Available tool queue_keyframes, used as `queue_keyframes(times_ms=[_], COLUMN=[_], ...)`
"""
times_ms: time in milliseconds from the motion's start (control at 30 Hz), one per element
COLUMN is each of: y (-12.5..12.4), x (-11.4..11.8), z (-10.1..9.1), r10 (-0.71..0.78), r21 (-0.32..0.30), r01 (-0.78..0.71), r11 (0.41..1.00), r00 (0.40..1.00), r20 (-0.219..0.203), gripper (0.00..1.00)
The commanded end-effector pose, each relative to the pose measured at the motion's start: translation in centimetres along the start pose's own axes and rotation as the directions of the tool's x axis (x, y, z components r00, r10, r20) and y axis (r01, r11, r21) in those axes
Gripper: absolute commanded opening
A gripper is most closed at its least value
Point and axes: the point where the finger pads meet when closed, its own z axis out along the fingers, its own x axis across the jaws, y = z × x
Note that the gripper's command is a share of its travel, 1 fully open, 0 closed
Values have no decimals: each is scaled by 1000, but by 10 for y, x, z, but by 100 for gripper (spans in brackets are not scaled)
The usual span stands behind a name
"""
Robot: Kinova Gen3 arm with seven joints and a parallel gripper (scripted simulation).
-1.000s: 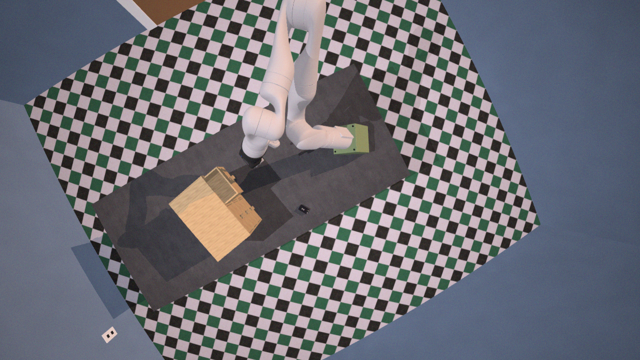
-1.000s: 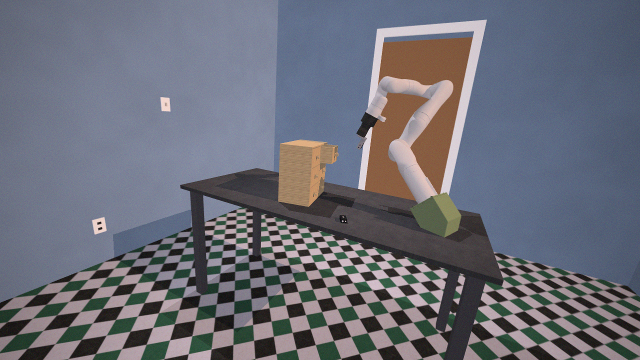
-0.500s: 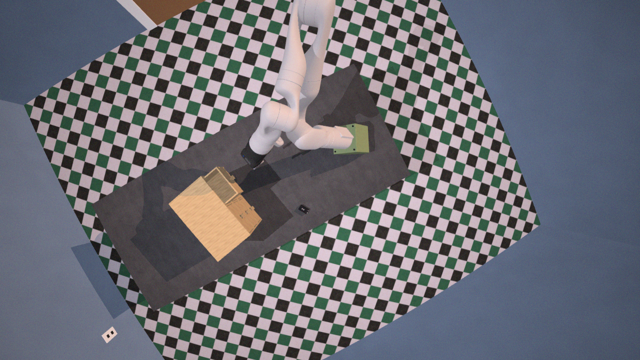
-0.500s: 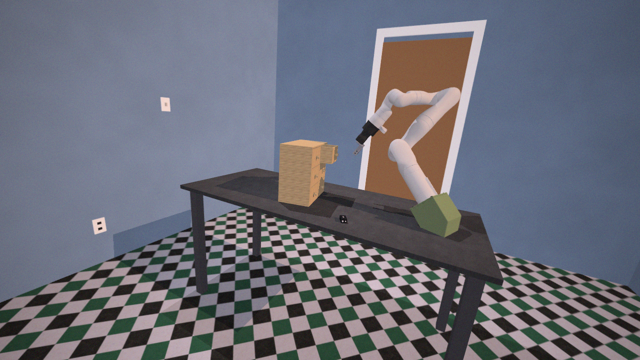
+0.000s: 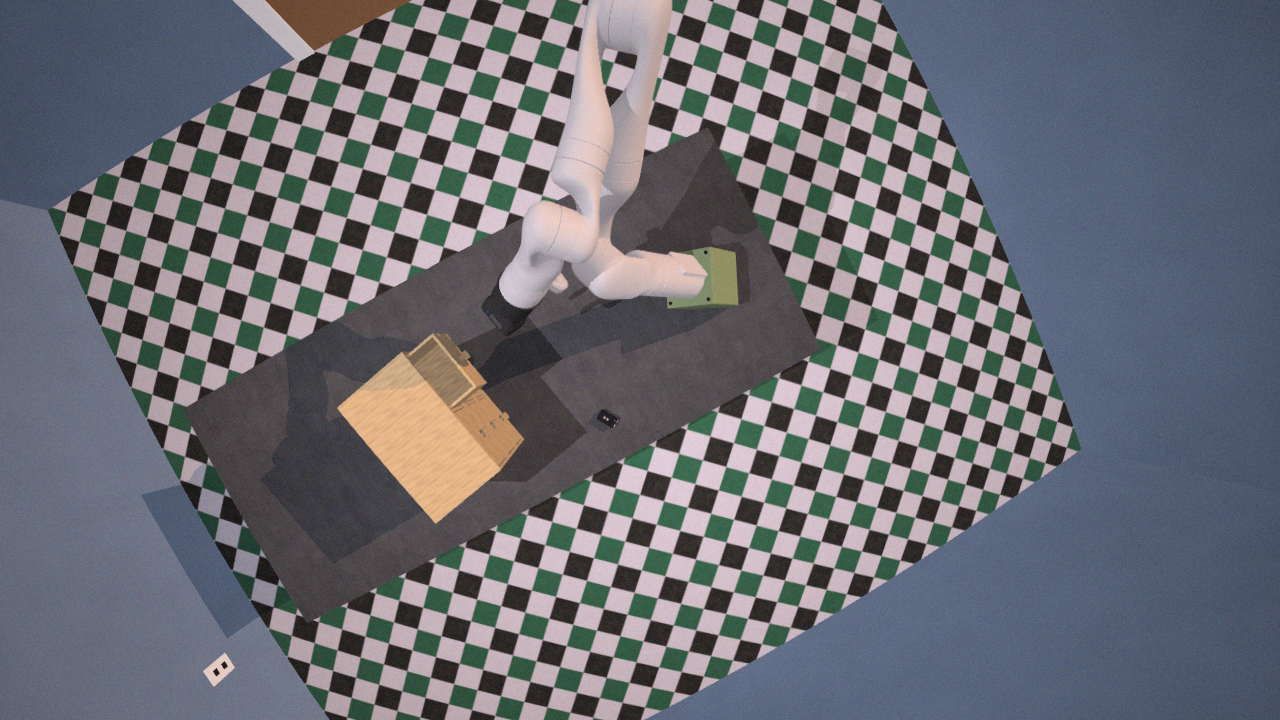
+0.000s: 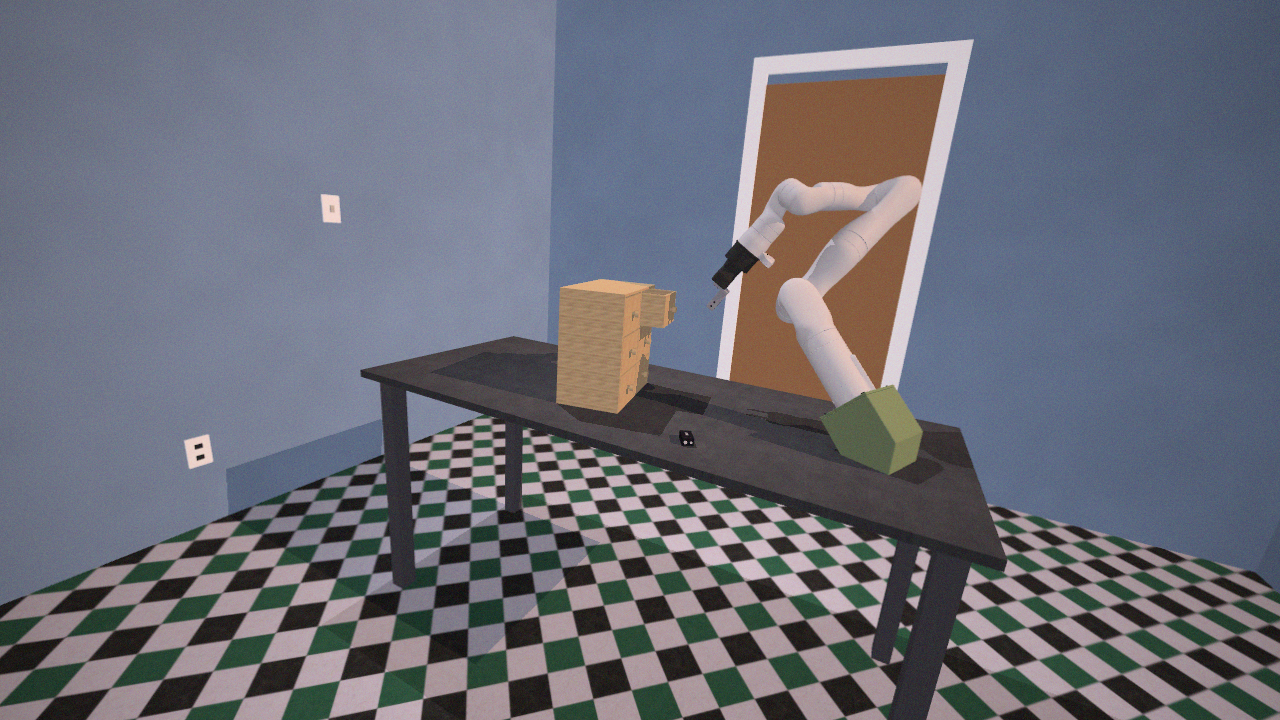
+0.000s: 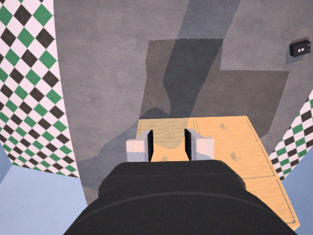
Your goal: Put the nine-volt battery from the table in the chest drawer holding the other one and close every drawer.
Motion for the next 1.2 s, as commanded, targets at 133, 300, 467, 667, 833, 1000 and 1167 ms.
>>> queue_keyframes(times_ms=[133, 300, 467, 667, 833, 1000, 1167], y=[1, 1, 1, 1, 1, 2, 4], x=[0, 0, 0, 0, 0, 0, 0], z=[0, 0, 0, 0, 0, 1, 5], r10=[0, 0, 0, 0, 0, 0, 0], r21=[-1, -1, -1, -1, -1, -1, -1], r01=[0, 0, 0, 0, 0, 0, 0], r11=[1000, 1000, 1000, 1000, 1000, 1000, 1000], r00=[1000, 1000, 1000, 1000, 1000, 1000, 1000], r20=[0, 0, 0, 0, 0, 0, 0], gripper=[67, 67, 67, 67, 67, 67, 67])
